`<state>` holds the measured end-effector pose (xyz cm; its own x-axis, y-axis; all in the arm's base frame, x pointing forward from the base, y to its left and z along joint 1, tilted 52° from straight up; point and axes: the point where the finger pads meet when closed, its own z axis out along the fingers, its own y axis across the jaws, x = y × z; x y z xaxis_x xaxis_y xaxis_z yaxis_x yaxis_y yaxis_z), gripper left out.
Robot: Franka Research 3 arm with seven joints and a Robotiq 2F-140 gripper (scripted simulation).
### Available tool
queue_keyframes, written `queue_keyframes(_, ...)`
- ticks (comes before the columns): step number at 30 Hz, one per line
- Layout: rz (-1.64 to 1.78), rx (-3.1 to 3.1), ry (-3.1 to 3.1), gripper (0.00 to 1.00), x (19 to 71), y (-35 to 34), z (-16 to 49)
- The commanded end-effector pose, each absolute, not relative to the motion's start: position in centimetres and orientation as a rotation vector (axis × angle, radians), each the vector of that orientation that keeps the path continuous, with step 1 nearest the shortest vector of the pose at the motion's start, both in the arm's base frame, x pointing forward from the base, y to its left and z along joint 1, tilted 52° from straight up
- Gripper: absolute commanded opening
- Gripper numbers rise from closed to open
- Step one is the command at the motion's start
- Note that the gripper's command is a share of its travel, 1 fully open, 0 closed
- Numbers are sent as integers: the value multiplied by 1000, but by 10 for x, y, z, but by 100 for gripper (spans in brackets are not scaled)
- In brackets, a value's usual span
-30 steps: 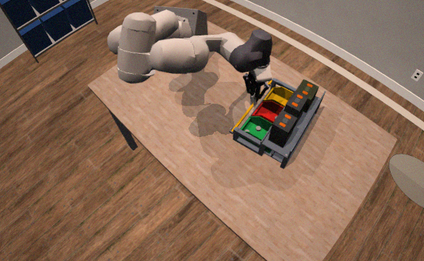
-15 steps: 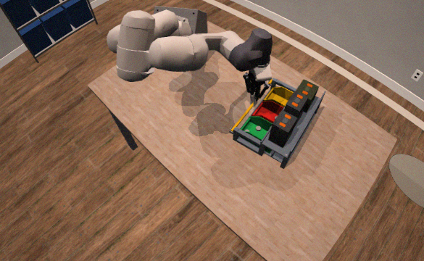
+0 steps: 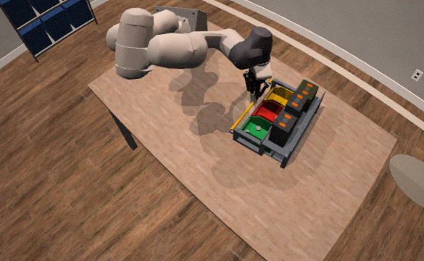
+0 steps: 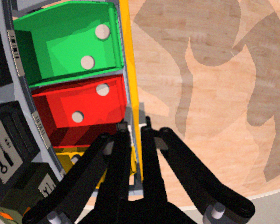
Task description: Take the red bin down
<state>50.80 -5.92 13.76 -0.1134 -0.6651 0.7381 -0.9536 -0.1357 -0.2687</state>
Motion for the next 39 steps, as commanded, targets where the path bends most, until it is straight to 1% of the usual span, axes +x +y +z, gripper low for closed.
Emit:
queue_keyframes(1,1117,1820,-1771,0,506,-52,141)
queue_keyframes(39,1117,1820,-1771,0,504,-46,145)
